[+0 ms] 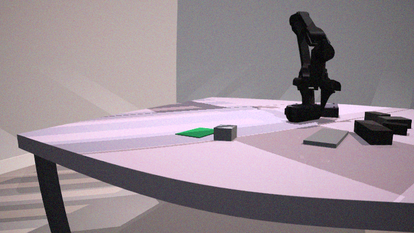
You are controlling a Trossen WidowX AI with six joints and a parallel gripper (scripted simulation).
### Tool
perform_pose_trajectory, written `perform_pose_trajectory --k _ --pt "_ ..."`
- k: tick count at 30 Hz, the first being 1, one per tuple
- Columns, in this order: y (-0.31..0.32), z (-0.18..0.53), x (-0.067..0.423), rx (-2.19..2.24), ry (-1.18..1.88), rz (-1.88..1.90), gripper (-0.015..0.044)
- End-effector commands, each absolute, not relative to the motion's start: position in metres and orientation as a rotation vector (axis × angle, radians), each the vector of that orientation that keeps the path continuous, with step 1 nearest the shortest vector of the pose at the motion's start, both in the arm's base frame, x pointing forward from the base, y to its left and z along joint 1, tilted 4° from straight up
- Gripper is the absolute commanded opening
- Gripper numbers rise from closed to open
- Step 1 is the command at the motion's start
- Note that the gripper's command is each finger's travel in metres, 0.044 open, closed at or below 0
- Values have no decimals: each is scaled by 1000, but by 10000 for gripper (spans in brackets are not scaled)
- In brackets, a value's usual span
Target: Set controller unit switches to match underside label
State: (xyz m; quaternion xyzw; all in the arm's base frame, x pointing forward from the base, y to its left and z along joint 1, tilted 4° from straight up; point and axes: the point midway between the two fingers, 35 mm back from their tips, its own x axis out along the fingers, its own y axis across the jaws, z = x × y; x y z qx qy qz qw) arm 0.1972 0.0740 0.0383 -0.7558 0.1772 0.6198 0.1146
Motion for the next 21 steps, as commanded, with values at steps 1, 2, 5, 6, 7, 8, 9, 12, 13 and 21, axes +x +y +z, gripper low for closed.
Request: perform_pose_trajectory --k 1,2,5,6,7,8,9,12,13,21 --pt "74 38 198 -2217 515 1820 326" --pt "74 39 198 -2217 515 1820 326" --pt "74 41 199 -2217 515 1820 336" --pt "74 42 199 -2217 515 1820 336" --pt "74 42 199 -2217 515 1820 336" --pt "74 43 199 -2217 515 1820 336" --pt "74 43 199 -2217 515 1820 336" --pt "73 44 200 -2215 515 1822 335" --pt "73 44 200 -2215 515 1822 335" --pt "73 49 202 -2206 513 1831 335"
